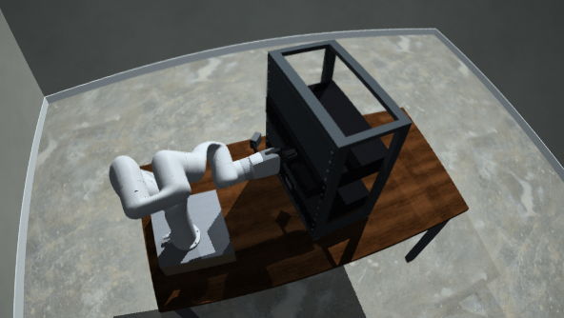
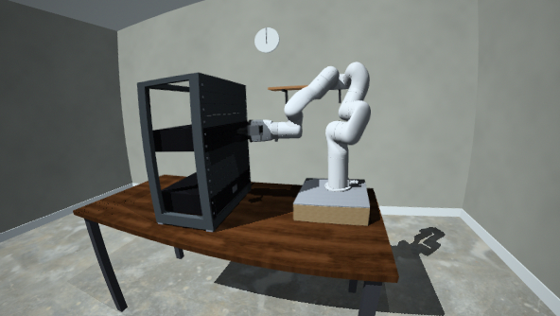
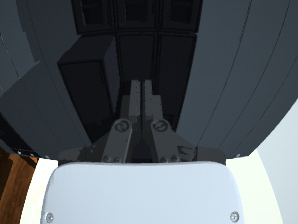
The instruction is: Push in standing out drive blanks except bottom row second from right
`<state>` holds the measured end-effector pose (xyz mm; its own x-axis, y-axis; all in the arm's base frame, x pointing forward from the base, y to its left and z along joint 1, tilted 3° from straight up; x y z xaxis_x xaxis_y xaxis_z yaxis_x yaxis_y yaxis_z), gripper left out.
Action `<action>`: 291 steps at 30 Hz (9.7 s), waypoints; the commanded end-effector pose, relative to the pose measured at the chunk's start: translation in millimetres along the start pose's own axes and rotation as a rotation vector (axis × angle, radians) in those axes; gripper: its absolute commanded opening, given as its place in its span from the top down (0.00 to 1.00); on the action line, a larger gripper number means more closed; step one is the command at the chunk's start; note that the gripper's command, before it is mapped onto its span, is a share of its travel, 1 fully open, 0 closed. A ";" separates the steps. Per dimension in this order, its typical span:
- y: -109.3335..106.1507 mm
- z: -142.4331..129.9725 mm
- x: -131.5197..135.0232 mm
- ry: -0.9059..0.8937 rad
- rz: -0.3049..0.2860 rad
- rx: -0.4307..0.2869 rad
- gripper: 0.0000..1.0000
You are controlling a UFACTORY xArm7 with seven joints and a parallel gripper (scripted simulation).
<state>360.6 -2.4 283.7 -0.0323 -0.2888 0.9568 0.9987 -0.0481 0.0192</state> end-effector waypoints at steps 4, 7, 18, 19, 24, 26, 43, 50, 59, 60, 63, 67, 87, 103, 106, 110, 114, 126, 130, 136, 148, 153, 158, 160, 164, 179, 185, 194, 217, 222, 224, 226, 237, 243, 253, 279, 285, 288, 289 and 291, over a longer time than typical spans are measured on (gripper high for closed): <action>2.3 0.6 1.8 -0.003 -0.002 0.001 1.00; -0.2 0.6 1.8 -0.003 -0.002 0.001 1.00; -42.4 0.5 1.8 -0.003 -0.002 0.001 1.00; -48.8 0.5 1.8 -0.003 -0.002 0.001 1.00; -76.2 0.4 1.7 -0.003 -0.002 0.001 1.00; -83.8 0.4 1.7 -0.003 -0.002 0.001 1.00; -93.9 -4.3 1.6 -0.003 -0.002 0.001 1.00; -94.6 -18.2 1.2 -0.003 -0.002 0.001 1.00; -96.5 -61.8 -0.1 -0.003 -0.002 0.001 1.00; -96.8 -67.3 -0.2 -0.003 -0.002 0.001 1.00; -97.5 -82.9 -0.7 -0.003 -0.002 0.001 1.00; -97.9 -92.4 -0.9 -0.003 -0.002 0.001 1.00; -87.4 -115.3 -1.6 -0.003 -0.002 0.001 1.00; -45.4 -115.2 -1.5 -0.003 -0.002 0.001 1.00; -45.4 -115.2 -1.5 -0.003 -0.002 0.001 1.00; -45.4 -115.2 -1.5 -0.003 -0.002 0.001 1.00; -43.2 -115.0 -2.1 -0.003 -0.002 0.001 1.00; -41.7 -114.8 -2.5 -0.003 -0.002 0.001 1.00; -41.7 -114.8 -2.5 -0.003 -0.002 0.001 1.00; -37.6 -114.8 -2.5 -0.003 -0.002 0.001 1.00; -31.7 -114.8 -2.5 -0.003 -0.002 0.001 1.00; -30.4 -114.8 -2.5 -0.003 -0.002 0.001 1.00; -23.0 -114.8 -2.5 -0.003 -0.002 0.001 1.00; -21.8 -114.8 -2.5 -0.003 -0.002 0.001 1.00; -21.7 -114.8 -2.5 -0.003 -0.002 0.001 1.00; -11.8 -114.8 -2.6 -0.003 -0.002 0.001 1.00; -11.7 -114.8 -2.6 -0.003 -0.002 0.001 1.00; -9.4 -114.8 -2.7 -0.003 -0.002 0.001 1.00; -5.7 -114.8 -2.7 -0.003 -0.002 0.001 1.00; -5.7 -114.8 -2.7 -0.003 -0.002 0.001 1.00; -5.5 -114.8 -2.7 -0.003 -0.002 0.001 1.00; -4.5 -114.8 -2.7 -0.003 -0.002 0.001 1.00; -2.7 -114.8 -2.7 -0.003 -0.002 0.001 1.00; -1.5 -114.8 -2.8 -0.003 -0.002 0.001 1.00; 0.3 -114.8 -2.8 -0.003 -0.002 0.001 1.00; 1.5 -114.7 -2.7 -0.003 -0.002 0.001 1.00; -15.4 -114.8 -2.7 -0.003 -0.002 0.001 1.00; -20.5 -114.7 -2.7 -0.003 -0.002 0.001 1.00; -26.0 -114.7 -2.7 -0.003 -0.002 0.001 1.00; -38.0 -114.7 -2.7 -0.003 -0.002 0.001 1.00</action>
<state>336.1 -109.8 245.7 -0.0322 -0.2848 0.9580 0.9987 -0.0467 0.0197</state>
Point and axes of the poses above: the point where the finger pads meet when closed, its own y axis out along the fingers, its own x axis across the jaws, z = x × y, the point moved 9 cm from there along -y, back along the fingers, and after that the axes turned 14 degrees about y, right-handed, at the moved point
